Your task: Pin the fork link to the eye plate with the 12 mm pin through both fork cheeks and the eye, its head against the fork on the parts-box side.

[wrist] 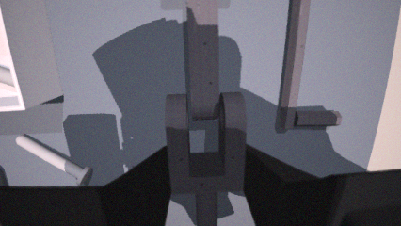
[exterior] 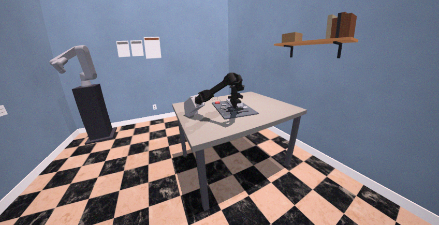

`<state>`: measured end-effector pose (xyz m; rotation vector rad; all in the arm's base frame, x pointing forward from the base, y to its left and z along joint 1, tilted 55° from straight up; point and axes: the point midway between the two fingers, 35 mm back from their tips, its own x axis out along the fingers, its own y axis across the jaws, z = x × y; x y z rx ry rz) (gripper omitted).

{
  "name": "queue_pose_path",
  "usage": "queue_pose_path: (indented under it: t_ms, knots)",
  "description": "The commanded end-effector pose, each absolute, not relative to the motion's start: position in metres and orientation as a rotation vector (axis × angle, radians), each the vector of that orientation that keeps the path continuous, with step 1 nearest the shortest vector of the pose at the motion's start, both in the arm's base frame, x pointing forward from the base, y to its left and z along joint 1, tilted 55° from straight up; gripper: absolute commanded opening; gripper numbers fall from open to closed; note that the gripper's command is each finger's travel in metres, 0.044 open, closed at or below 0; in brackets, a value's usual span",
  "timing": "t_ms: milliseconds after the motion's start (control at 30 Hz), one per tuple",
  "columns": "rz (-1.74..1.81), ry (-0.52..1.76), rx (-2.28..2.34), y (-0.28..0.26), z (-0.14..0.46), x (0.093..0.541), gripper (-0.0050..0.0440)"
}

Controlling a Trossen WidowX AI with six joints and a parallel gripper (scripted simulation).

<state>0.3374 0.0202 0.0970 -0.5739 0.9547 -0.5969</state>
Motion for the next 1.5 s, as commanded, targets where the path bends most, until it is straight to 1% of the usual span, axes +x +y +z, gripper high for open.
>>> queue_pose_path:
  t_ms: [0, 1467]
  knots:
    - [-0.588, 0.929, -0.559, 0.0241, 0.1075, 0.3410, -0.0050]
    - [-0.588, 0.939, -0.567, 0.0238, 0.1065, 0.3430, -0.0050]
